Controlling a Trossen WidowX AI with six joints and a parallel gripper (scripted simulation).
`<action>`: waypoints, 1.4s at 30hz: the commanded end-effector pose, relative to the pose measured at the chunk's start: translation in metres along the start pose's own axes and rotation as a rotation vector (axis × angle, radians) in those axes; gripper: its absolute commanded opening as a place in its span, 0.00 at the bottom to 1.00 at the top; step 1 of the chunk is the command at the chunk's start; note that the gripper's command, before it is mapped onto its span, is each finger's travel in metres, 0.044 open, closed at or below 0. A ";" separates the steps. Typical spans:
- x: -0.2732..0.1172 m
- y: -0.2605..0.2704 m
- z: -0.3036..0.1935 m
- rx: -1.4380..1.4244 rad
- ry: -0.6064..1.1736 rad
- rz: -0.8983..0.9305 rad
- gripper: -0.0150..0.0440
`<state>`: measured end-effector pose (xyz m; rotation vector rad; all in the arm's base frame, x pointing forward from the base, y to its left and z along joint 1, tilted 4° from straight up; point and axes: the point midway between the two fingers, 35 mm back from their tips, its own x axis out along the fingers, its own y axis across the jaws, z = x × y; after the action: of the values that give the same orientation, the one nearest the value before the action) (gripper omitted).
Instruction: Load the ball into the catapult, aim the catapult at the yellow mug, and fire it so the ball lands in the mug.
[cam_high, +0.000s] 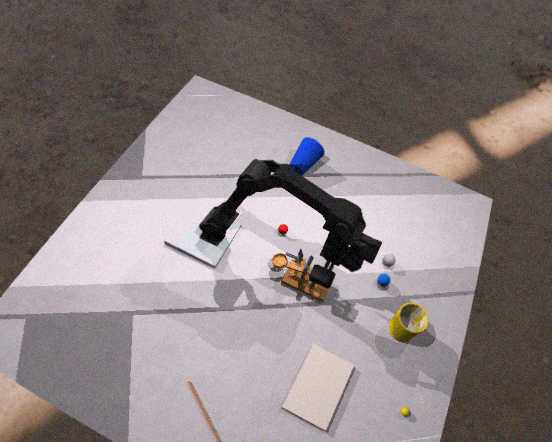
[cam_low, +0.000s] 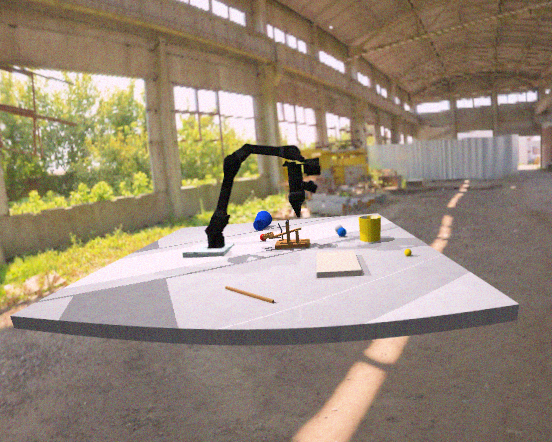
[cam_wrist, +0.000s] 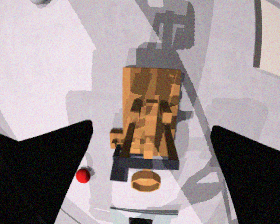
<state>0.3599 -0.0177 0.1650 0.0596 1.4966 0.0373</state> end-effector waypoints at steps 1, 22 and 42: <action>-0.005 0.000 -0.006 0.002 0.014 0.000 1.00; 0.059 0.000 -0.005 0.002 0.014 0.000 1.00; 0.091 0.000 -0.007 0.002 0.014 0.000 1.00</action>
<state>0.3614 -0.0124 0.0800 0.0564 1.5049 0.0427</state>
